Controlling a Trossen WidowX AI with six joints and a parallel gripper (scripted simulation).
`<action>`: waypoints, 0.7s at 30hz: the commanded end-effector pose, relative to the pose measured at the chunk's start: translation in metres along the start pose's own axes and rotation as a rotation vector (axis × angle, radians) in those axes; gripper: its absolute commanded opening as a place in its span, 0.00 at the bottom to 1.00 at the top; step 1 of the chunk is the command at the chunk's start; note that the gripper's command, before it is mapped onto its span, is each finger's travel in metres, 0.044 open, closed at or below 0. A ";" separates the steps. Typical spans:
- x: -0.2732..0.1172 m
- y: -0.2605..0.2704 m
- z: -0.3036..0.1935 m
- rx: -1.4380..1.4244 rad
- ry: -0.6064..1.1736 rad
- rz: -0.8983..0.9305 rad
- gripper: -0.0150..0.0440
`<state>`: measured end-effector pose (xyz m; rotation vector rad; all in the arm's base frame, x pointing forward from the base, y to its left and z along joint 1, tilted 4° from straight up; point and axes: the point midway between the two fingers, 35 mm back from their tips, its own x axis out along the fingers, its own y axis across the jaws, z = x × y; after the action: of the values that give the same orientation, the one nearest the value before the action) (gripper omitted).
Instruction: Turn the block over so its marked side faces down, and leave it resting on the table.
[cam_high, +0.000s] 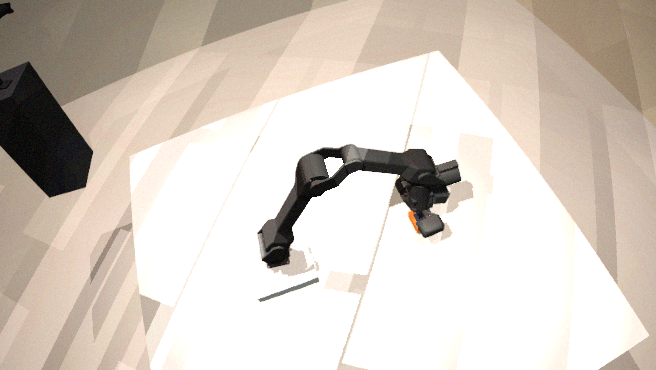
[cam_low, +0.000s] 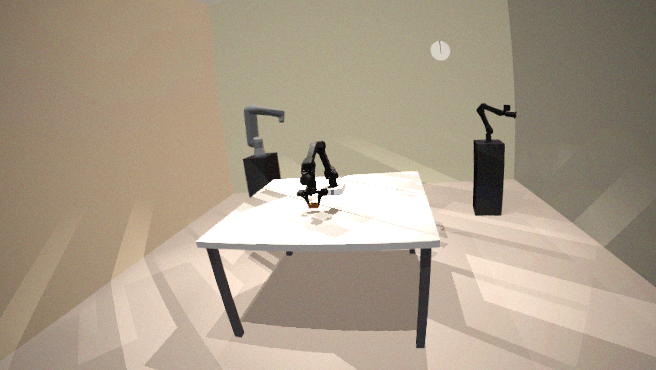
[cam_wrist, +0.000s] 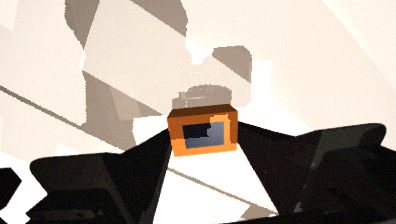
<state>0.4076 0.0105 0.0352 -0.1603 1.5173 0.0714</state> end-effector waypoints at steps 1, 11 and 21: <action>0.001 0.000 0.001 0.001 -0.053 0.005 0.25; 0.006 0.000 0.002 0.004 -0.197 0.008 0.25; 0.007 0.000 0.000 0.003 -0.340 0.007 0.25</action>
<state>0.4093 0.0098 0.0262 -0.1333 1.2333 0.0896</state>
